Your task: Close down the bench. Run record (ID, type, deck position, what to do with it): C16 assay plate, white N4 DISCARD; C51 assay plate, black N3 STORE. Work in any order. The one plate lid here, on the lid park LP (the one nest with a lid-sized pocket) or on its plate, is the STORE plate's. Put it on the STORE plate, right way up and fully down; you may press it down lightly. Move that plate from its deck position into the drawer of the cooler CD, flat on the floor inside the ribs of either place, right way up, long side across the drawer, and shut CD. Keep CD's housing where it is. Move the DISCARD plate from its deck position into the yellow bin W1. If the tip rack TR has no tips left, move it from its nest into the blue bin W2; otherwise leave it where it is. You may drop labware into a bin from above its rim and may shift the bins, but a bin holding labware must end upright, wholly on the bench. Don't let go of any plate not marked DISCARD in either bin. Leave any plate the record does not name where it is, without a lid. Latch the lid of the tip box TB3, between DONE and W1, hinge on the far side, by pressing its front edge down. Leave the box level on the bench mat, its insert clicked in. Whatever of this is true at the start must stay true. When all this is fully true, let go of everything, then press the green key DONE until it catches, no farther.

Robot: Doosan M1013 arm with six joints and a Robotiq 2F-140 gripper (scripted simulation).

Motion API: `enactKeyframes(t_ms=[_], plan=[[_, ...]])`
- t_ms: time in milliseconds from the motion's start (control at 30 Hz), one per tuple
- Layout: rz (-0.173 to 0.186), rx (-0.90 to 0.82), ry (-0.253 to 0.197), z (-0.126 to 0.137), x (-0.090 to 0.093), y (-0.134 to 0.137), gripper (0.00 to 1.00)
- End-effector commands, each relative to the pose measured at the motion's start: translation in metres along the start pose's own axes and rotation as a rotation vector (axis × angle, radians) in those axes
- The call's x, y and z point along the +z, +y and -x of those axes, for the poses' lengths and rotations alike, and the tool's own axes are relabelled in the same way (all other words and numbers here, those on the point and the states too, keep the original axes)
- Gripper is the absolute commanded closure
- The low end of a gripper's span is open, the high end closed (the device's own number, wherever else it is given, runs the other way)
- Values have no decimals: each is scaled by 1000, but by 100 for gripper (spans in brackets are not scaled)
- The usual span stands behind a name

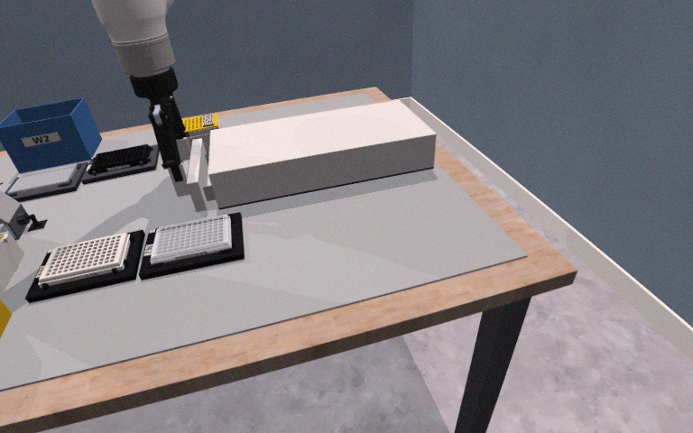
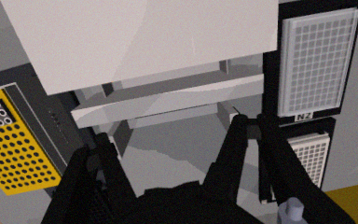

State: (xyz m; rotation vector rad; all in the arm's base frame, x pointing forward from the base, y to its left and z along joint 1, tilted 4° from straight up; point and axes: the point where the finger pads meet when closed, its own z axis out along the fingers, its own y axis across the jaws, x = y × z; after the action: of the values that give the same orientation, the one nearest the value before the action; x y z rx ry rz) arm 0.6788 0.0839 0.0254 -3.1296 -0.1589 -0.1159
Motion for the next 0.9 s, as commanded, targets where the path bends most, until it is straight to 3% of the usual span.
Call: enactKeyframes(t_ms=[0,867], plan=[[0,0,0,0,0,0,100],[0,0,0,26,0,0,100]])
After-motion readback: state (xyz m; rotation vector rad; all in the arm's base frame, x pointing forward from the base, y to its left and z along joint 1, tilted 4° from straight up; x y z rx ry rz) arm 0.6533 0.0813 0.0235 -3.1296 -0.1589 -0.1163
